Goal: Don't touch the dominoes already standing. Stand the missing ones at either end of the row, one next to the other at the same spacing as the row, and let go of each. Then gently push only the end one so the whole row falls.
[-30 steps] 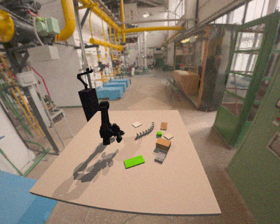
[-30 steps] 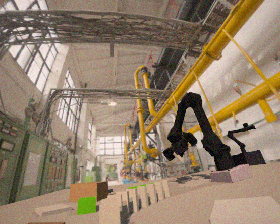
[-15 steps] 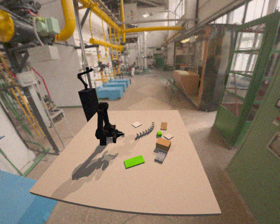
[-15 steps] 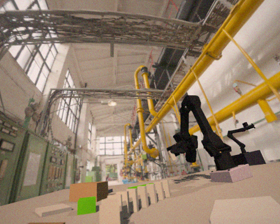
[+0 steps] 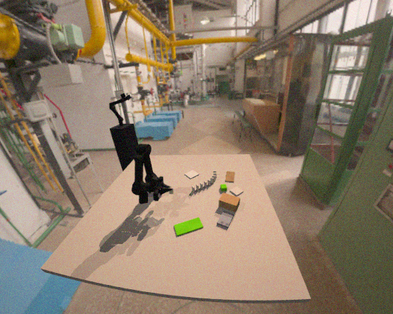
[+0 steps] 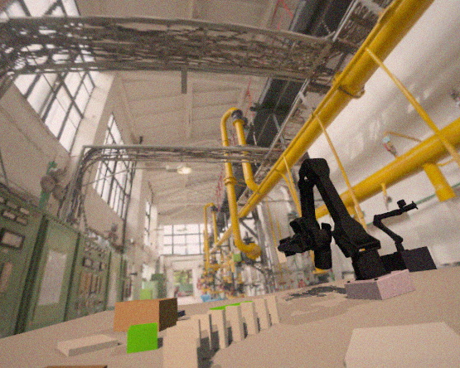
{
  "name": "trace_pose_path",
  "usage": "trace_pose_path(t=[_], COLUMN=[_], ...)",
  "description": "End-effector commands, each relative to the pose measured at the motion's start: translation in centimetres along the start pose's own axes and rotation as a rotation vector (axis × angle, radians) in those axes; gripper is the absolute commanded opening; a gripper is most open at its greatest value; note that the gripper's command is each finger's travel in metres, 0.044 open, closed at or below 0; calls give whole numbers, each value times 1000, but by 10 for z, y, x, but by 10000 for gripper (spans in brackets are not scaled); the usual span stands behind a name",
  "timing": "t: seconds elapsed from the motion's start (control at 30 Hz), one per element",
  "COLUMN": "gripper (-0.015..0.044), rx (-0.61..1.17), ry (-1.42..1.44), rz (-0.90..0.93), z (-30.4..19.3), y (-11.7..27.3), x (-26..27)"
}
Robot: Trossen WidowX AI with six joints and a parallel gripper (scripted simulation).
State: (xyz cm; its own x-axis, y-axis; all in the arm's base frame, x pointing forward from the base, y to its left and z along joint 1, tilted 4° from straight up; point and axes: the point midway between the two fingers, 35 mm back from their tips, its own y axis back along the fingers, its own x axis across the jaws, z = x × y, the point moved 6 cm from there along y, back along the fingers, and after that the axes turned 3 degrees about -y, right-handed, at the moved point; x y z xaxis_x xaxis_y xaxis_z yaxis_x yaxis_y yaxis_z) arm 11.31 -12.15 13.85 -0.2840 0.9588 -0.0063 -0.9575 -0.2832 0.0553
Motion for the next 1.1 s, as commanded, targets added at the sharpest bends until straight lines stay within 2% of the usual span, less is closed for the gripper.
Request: trace_pose_path(t=[0.0, 0.4, 1.07], gripper=[24, 24, 24], rx=[-4, -3, 22], ry=[4, 3, -1], rz=[-9, -9, -12], z=[0, -2, -55], y=[0, 0, -8], x=[0, 0, 1])
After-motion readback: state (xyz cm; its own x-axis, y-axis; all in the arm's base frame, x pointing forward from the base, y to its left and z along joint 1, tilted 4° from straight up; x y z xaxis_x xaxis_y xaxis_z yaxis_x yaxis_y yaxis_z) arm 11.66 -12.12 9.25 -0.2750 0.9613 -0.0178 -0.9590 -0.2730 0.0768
